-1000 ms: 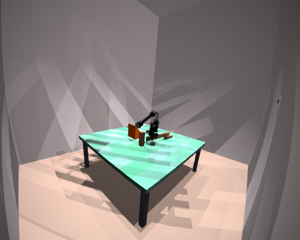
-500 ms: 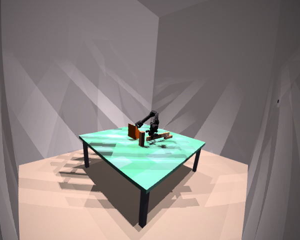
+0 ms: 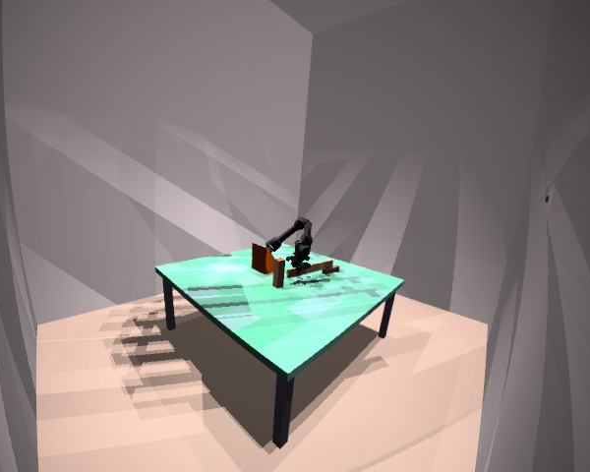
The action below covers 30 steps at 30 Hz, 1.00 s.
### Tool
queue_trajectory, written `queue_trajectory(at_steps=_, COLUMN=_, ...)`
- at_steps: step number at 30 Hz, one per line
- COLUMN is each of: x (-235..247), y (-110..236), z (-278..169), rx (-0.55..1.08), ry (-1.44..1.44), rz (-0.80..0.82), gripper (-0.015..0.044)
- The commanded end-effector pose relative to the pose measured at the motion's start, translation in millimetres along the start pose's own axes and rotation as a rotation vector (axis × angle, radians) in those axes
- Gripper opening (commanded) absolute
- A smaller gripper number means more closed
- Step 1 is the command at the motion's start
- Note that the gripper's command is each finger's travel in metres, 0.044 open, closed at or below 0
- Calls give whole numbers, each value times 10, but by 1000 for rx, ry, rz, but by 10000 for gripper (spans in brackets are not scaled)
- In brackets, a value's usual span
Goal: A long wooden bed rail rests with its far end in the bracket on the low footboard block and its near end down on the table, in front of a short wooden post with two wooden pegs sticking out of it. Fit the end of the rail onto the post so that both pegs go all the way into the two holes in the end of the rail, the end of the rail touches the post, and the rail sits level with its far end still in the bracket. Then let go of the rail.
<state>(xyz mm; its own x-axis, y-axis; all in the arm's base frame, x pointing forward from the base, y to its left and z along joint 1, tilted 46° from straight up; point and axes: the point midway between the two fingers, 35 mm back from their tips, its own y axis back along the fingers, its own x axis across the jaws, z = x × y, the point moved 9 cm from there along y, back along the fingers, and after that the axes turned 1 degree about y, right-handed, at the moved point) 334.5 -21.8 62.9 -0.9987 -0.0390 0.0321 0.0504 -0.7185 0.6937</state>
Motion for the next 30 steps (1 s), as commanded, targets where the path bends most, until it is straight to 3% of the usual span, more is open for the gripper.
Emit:
queue_trajectory(at_steps=1, x=-1, y=30, z=-30, rx=3, ry=2, rz=-6, gripper=0)
queue_trajectory(at_steps=30, x=-17, y=55, z=-117, rx=4, ry=2, rz=-6, gripper=0)
